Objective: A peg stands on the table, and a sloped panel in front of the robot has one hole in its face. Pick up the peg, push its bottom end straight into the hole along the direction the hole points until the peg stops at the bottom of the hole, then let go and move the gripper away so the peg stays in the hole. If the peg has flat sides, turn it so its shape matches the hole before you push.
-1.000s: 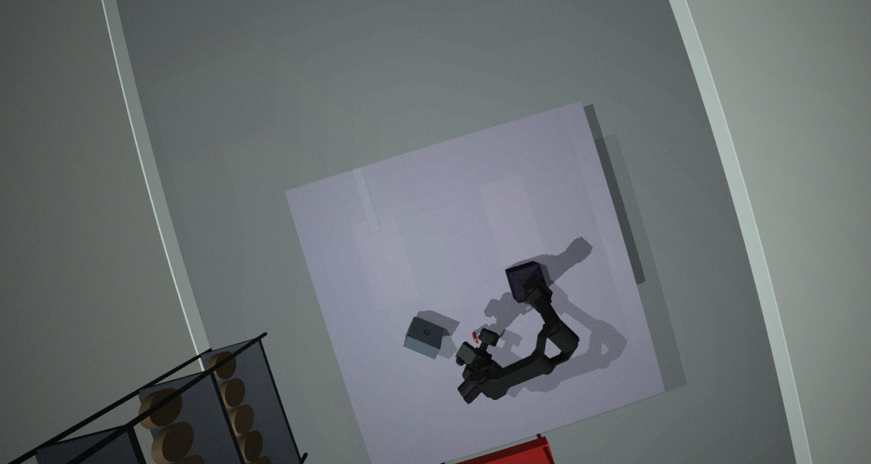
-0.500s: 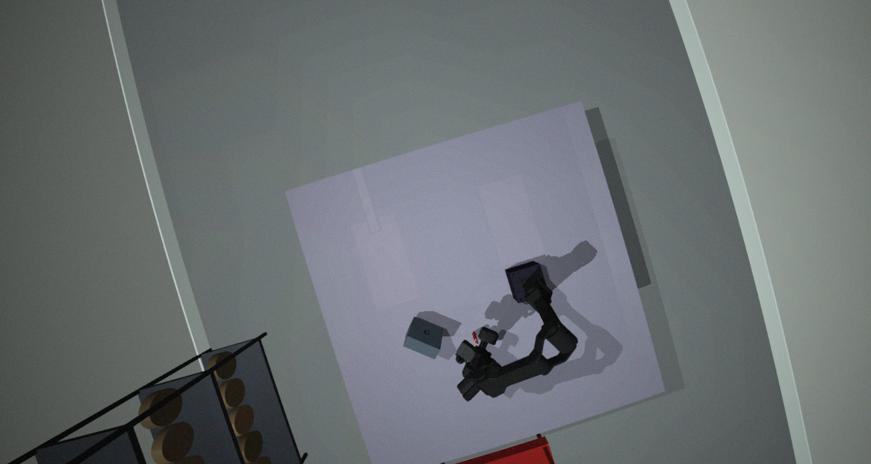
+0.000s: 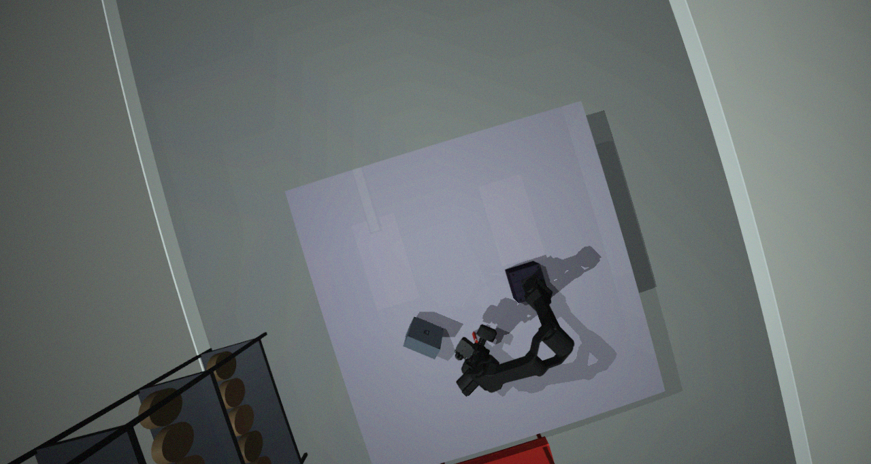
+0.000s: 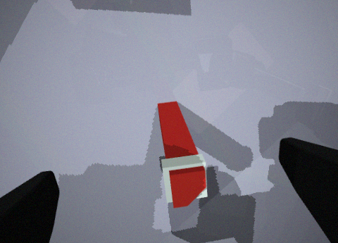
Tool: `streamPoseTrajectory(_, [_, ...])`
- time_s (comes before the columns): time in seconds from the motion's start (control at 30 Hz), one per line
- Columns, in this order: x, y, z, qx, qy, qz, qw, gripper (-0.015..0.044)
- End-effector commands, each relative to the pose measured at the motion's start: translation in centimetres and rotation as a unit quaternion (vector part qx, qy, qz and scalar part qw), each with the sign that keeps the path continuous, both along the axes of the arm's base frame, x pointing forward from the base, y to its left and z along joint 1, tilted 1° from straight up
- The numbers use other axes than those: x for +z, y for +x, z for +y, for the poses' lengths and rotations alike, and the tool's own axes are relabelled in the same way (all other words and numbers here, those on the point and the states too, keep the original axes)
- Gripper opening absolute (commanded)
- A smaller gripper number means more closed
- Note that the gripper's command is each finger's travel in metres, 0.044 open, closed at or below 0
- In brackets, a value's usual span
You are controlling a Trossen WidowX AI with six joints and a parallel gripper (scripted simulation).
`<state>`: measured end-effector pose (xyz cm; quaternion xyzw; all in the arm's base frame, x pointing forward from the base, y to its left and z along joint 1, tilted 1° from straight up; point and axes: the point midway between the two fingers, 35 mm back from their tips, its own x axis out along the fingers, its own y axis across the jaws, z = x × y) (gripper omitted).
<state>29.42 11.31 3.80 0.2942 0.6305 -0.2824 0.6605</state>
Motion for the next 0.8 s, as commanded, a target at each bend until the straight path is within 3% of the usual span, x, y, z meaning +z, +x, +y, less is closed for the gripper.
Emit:
streamPoseTrajectory(0.0, [-1.2,-0.3,-0.1,0.002,-0.001,0.007,1.0,0.044])
streamPoseTrajectory(0.67, [-3.0,-0.3,-0.1,0.002,-0.001,0.007,1.0,0.044])
streamPoseTrajectory(0.77, [-2.7,-0.2,-0.1,0.0,-0.001,0.003,1.0,0.0361])
